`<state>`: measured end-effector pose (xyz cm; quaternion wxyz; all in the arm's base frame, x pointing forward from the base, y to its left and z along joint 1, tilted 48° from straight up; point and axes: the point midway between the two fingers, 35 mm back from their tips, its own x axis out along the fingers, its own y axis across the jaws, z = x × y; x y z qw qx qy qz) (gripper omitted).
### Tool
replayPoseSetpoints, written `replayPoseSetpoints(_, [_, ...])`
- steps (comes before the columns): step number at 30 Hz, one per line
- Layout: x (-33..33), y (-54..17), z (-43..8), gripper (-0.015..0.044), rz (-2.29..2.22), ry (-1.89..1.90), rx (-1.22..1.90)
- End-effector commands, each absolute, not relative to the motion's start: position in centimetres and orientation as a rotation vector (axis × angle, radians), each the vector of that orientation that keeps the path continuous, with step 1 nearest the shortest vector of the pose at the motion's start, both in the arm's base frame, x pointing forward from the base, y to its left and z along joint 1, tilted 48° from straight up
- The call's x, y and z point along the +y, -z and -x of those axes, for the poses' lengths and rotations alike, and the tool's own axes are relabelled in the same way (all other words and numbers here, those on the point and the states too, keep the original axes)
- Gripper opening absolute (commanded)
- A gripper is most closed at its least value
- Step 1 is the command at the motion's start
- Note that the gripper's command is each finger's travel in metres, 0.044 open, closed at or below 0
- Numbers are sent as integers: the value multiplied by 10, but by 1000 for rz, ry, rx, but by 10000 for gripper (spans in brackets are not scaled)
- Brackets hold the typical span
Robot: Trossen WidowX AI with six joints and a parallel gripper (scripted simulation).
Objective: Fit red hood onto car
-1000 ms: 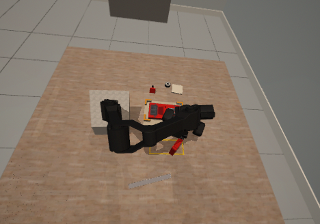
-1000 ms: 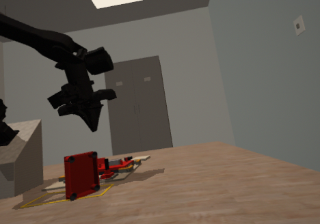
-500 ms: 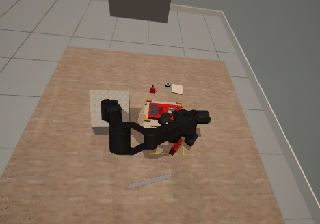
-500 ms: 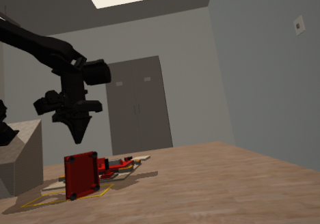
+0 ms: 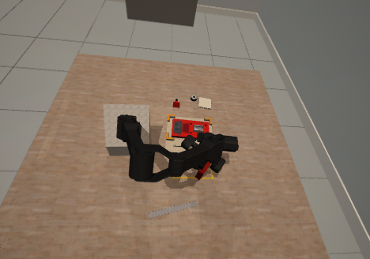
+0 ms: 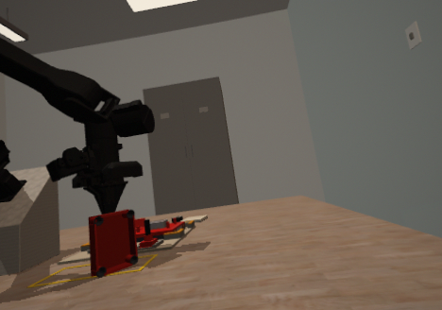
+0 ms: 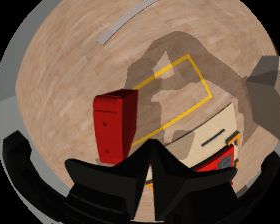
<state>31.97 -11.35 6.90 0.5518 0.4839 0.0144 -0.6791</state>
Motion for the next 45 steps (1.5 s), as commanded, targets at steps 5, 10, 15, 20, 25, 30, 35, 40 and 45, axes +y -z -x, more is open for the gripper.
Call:
replayPoseSetpoints(5, [-117, -69, -322, 0, -1139, 1608, 32])
replayPoseSetpoints(10, [-118, -71, -324, 0, -1139, 1608, 32])
replayPoseSetpoints(15, [-118, -72, -326, 0, -1139, 1608, 32])
replayPoseSetpoints(20, [-119, -74, -329, 0, -1140, 1608, 32])
replayPoseSetpoints(25, [-120, -75, -331, 0, -1140, 1608, 32])
replayPoseSetpoints(30, [-121, -77, -333, 0, -1140, 1607, 32])
replayPoseSetpoints(35, [-122, -78, -336, 0, -1140, 1607, 32])
replayPoseSetpoints(40, [-123, -80, -338, 0, -1140, 1607, 32])
replayPoseSetpoints(45, [-124, -81, -340, 0, -1140, 1607, 31])
